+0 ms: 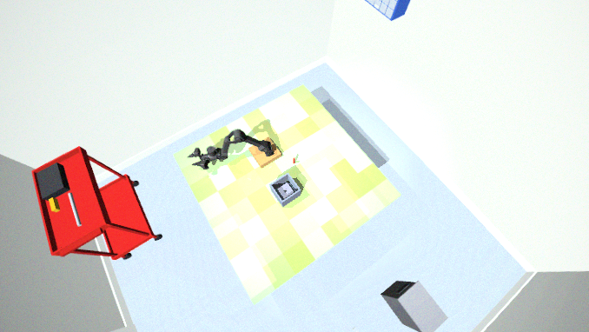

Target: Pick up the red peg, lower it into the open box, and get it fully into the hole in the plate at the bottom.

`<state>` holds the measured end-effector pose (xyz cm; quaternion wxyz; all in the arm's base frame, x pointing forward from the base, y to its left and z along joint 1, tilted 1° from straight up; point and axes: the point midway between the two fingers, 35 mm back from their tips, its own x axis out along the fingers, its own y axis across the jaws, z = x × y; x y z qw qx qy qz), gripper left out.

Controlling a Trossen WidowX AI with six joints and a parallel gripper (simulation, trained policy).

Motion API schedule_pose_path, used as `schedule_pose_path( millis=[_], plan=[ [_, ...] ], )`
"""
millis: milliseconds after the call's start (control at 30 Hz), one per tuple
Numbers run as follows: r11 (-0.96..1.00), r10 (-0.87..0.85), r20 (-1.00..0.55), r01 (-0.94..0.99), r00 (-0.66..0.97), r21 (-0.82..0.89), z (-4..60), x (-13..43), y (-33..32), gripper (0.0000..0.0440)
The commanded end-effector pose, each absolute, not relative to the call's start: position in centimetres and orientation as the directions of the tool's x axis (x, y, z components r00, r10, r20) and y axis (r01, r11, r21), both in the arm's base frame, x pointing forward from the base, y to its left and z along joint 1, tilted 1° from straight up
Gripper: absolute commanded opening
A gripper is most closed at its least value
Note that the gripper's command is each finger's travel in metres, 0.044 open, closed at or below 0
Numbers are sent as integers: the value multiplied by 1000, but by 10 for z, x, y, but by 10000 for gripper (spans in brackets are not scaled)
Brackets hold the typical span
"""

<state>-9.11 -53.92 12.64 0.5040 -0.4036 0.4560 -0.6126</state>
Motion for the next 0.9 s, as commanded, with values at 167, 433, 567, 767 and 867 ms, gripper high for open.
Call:
schedule_pose_path(
  millis=[167, 433, 567, 767, 867],
  plan=[
    [-17, -988, -20, 236, -153, -972, 118, -71, -548, 440],
    [15, -997, -35, 250, -76, -968, 136, -20, -568, 440],
    [31, -999, -40, 253, -31, -967, 148, 9, -577, 440],
    [56, -998, -48, 254, 36, -966, 169, 53, -584, 440],
    [68, -996, -52, 251, 69, -966, 180, 76, -585, 440]
  ],
)
